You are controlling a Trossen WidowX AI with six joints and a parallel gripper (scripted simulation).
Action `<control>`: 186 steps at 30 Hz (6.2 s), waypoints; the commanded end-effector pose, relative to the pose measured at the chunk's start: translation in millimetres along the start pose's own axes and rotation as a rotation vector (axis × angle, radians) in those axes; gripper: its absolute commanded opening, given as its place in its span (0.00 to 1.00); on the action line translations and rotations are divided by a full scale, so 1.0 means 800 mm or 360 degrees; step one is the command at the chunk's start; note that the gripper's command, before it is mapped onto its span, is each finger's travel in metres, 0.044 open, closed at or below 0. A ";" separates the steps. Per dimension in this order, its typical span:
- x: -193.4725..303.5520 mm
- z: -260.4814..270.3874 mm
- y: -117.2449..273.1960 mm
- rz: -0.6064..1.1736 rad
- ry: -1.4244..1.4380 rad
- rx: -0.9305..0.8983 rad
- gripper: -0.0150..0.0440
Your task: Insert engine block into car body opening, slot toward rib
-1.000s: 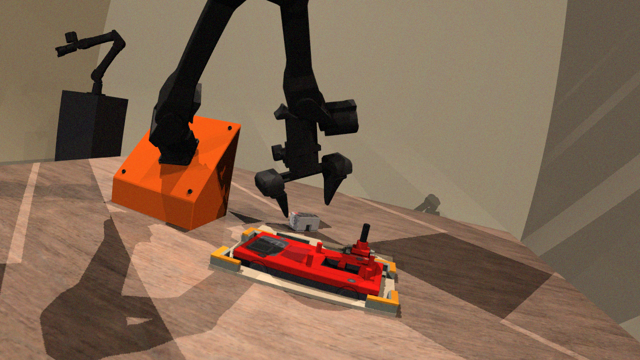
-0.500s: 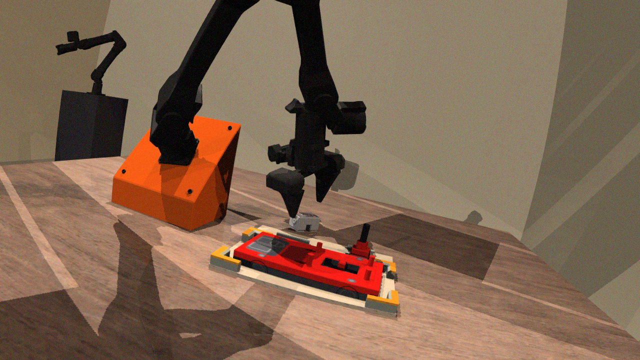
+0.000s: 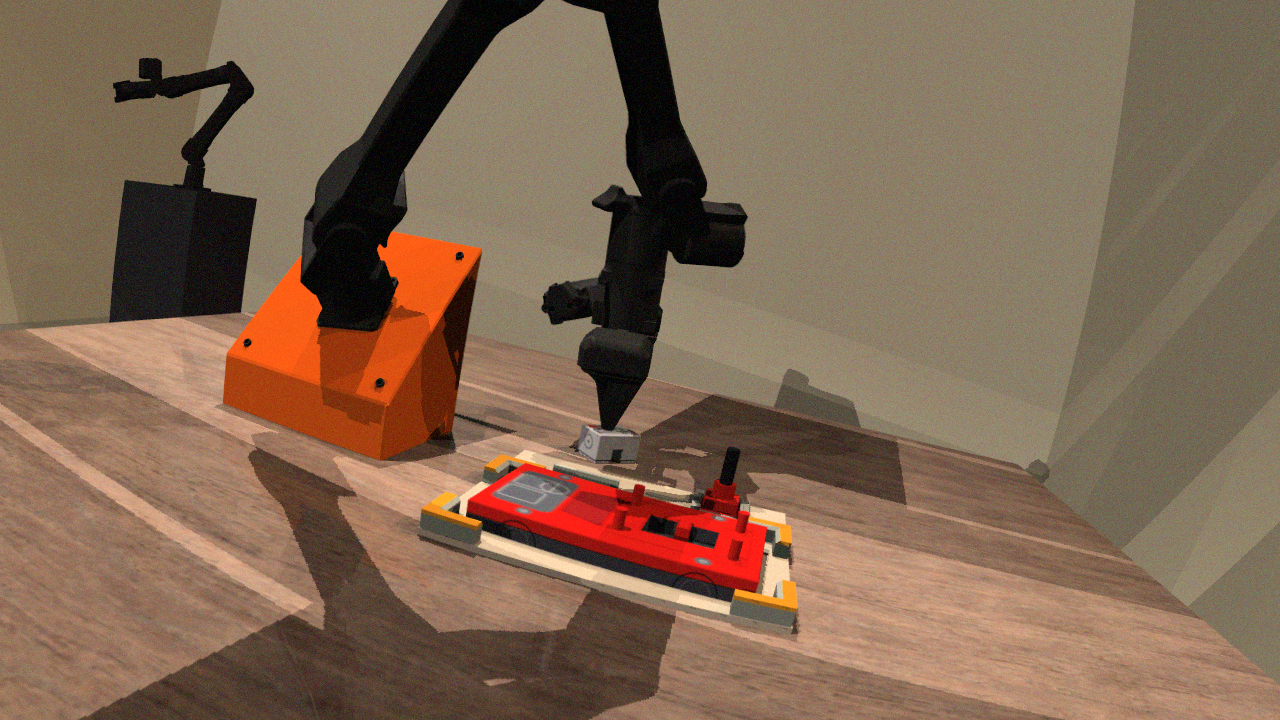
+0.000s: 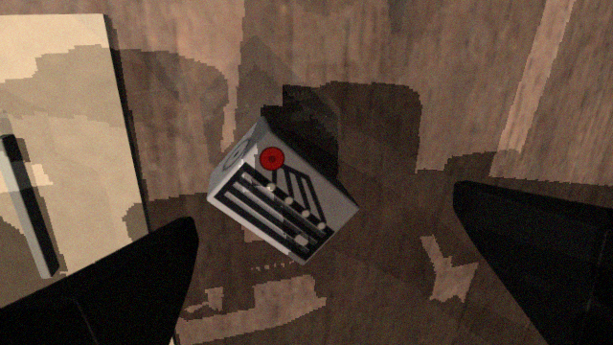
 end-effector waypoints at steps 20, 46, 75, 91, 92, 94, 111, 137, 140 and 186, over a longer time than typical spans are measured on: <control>0.013 -0.014 0.020 -0.0149 0.1027 -0.0201 1.00; 0.014 -0.012 -0.026 -0.0163 0.0958 -0.0262 1.00; 0.015 -0.015 -0.021 -0.0158 0.0960 -0.0268 0.25; 0.018 -0.028 0.040 -0.0127 0.1014 -0.0255 0.25; 0.018 -0.028 0.044 -0.0126 0.1017 -0.0254 0.25; 0.017 -0.030 0.052 -0.0122 0.1024 -0.0253 0.25; 0.008 -0.035 0.120 -0.0095 0.1081 -0.0247 0.25; 0.049 0.002 0.116 -0.0003 -0.0075 -0.0210 0.25; 0.054 0.008 0.115 0.0008 -0.0238 -0.0205 0.25; 0.125 0.109 0.093 0.0168 -0.2751 -0.0130 0.25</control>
Point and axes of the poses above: the point midway between the two fingers, 35 mm back from their tips, its own y axis back along the fingers, its own z axis across the jaws, x = y × z, the point moved 9 cm from there along y, back along the fingers, and after that the axes turned 13 degrees about -y, right-handed, at the moved point
